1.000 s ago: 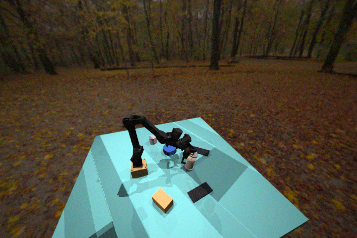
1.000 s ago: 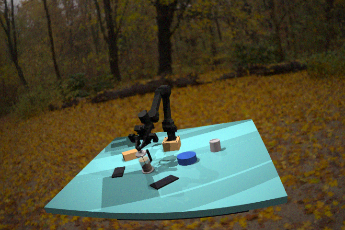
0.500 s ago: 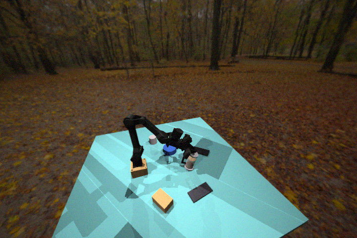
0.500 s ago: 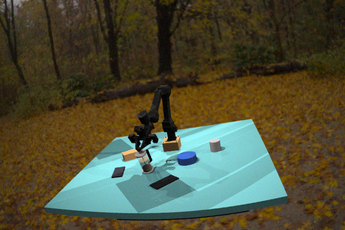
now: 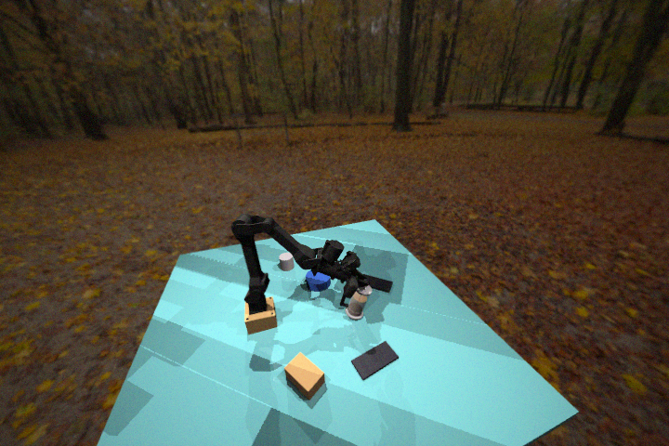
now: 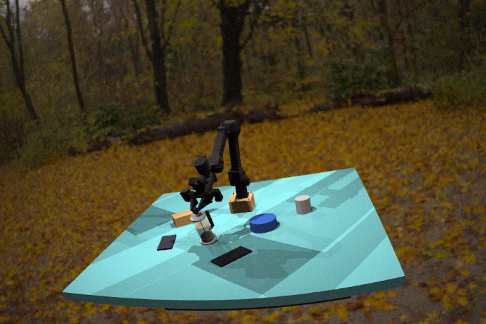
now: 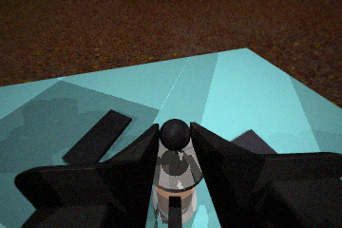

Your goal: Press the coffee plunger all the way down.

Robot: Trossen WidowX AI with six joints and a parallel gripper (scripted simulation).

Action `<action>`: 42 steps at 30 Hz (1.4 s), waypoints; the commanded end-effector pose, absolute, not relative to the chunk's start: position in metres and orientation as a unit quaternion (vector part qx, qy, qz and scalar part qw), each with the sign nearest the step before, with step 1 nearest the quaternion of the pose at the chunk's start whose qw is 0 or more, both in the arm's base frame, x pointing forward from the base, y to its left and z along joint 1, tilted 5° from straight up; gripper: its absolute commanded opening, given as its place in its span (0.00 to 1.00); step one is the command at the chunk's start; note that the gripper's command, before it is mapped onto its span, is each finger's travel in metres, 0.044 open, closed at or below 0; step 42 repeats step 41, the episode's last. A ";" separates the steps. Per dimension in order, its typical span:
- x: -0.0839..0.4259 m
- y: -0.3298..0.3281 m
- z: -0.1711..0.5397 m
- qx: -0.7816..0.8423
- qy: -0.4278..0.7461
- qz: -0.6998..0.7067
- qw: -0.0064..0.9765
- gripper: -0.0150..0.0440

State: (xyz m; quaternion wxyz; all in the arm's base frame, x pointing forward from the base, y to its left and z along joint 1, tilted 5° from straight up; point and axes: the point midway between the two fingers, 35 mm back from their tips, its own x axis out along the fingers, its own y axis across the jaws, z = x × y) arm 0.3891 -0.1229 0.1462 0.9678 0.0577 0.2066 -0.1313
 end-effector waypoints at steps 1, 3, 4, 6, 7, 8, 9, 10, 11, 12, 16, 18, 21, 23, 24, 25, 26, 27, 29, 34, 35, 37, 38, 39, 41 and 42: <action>0.389 -0.123 0.145 0.058 0.208 -0.131 0.968 0.45; 0.389 -0.123 0.145 0.058 0.208 -0.131 0.968 0.49; 0.389 -0.123 0.145 0.058 0.208 -0.131 0.968 0.53; 0.389 -0.123 0.145 0.058 0.208 -0.131 0.968 0.62; 0.389 -0.123 0.145 0.058 0.208 -0.131 0.968 0.67; 0.389 -0.123 0.145 0.058 0.208 -0.131 0.968 0.71; 0.389 -0.123 0.145 0.058 0.208 -0.131 0.968 0.76; 0.389 -0.123 0.145 0.058 0.208 -0.131 0.968 0.80; 0.389 -0.123 0.145 0.058 0.208 -0.131 0.968 0.85; 0.389 -0.123 0.145 0.058 0.208 -0.131 0.968 0.89; 0.389 -0.123 0.145 0.058 0.208 -0.131 0.968 1.00; 0.388 -0.123 0.147 0.058 0.208 -0.131 0.967 1.00; 0.381 -0.122 0.163 0.059 0.210 -0.131 0.967 1.00; 0.371 -0.121 0.179 0.060 0.211 -0.132 0.967 1.00; 0.365 -0.120 0.188 0.060 0.212 -0.132 0.966 1.00; 0.358 -0.119 0.198 0.061 0.213 -0.132 0.966 1.00; 0.350 -0.117 0.208 0.062 0.215 -0.132 0.966 1.00; 0.343 -0.116 0.216 0.062 0.216 -0.132 0.966 1.00; 0.336 -0.114 0.221 0.062 0.216 -0.132 0.965 1.00; 0.336 -0.115 0.216 0.063 0.216 -0.134 0.965 1.00; 0.336 -0.115 0.217 0.063 0.216 -0.134 0.965 1.00; 0.336 -0.115 0.217 0.063 0.216 -0.134 0.965 1.00; 0.336 -0.115 0.217 0.063 0.216 -0.134 0.965 1.00; 0.336 -0.115 0.217 0.063 0.216 -0.134 0.965 1.00; 0.336 -0.115 0.217 0.063 0.216 -0.134 0.965 1.00; 0.336 -0.115 0.217 0.063 0.216 -0.134 0.965 1.00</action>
